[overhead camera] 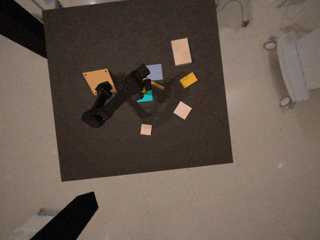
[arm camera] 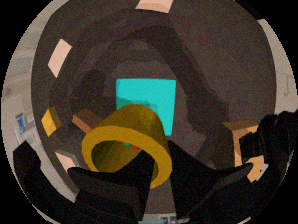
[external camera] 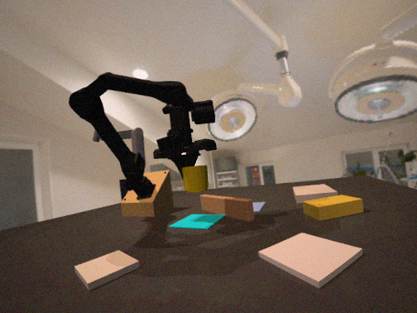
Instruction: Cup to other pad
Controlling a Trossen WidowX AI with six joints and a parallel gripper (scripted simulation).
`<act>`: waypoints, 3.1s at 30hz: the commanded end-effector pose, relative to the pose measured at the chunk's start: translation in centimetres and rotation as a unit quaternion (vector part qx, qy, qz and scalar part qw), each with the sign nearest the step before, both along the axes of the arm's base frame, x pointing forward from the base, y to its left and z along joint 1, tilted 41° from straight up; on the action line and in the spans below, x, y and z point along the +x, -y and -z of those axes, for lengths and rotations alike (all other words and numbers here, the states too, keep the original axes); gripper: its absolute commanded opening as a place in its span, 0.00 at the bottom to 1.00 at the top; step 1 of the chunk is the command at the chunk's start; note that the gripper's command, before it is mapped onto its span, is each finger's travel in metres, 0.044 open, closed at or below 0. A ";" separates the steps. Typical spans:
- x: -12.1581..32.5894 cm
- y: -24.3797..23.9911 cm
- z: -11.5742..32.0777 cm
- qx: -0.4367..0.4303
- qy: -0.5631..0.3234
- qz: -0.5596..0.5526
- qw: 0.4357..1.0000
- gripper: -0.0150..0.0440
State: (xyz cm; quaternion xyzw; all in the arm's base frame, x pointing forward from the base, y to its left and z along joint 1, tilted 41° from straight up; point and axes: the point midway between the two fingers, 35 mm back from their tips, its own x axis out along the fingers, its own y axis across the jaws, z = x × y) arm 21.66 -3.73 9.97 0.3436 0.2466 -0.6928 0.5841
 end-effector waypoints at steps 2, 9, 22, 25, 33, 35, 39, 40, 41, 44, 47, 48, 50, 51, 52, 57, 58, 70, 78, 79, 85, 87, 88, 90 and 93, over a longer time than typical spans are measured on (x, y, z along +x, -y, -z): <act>-0.5 0.4 0.0 -0.003 -0.004 -0.002 1.000 0.25; -0.5 0.9 0.6 -0.003 -0.004 -0.002 1.000 0.25; -0.6 2.0 1.8 -0.003 -0.004 -0.002 1.000 0.25; -0.6 2.2 2.1 -0.003 -0.004 -0.002 1.000 0.25; -0.7 2.9 2.9 -0.003 -0.004 -0.002 1.000 0.25; -0.7 3.1 3.1 -0.003 -0.004 -0.002 1.000 0.25; -0.8 3.4 3.5 -0.003 -0.004 -0.002 1.000 0.25; -0.8 3.5 3.6 -0.003 -0.004 -0.002 1.000 0.25; -0.8 3.6 3.7 -0.003 -0.004 -0.002 1.000 0.25; -0.8 3.8 3.9 -0.004 -0.004 -0.002 1.000 0.25; -0.9 4.1 4.2 -0.004 -0.004 -0.002 1.000 0.25; -0.9 4.2 4.3 -0.004 -0.004 -0.002 1.000 0.25; -1.0 4.4 4.5 -0.004 -0.004 -0.002 1.000 0.25; -1.0 4.4 4.6 -0.004 -0.004 -0.002 1.000 0.25; -1.0 4.5 4.7 -0.004 -0.004 -0.002 1.000 0.25; -1.1 4.9 5.1 -0.004 -0.004 -0.002 1.000 0.25; -1.2 5.0 5.2 -0.004 -0.004 -0.002 1.000 0.25; -1.0 5.1 5.2 -0.002 0.000 0.000 1.000 0.25; -1.0 5.1 5.2 -0.002 0.000 0.000 1.000 0.34; -1.0 5.1 5.2 -0.002 0.000 0.000 1.000 0.39; -1.0 5.1 5.2 -0.002 0.000 0.000 1.000 0.50; -1.0 5.1 5.2 -0.002 0.000 0.000 1.000 0.50; -1.0 5.1 5.2 -0.002 0.000 0.000 1.000 0.50; -1.0 5.0 5.2 -0.002 0.000 0.000 1.000 0.50; -0.9 4.8 4.9 -0.002 0.000 0.000 1.000 0.50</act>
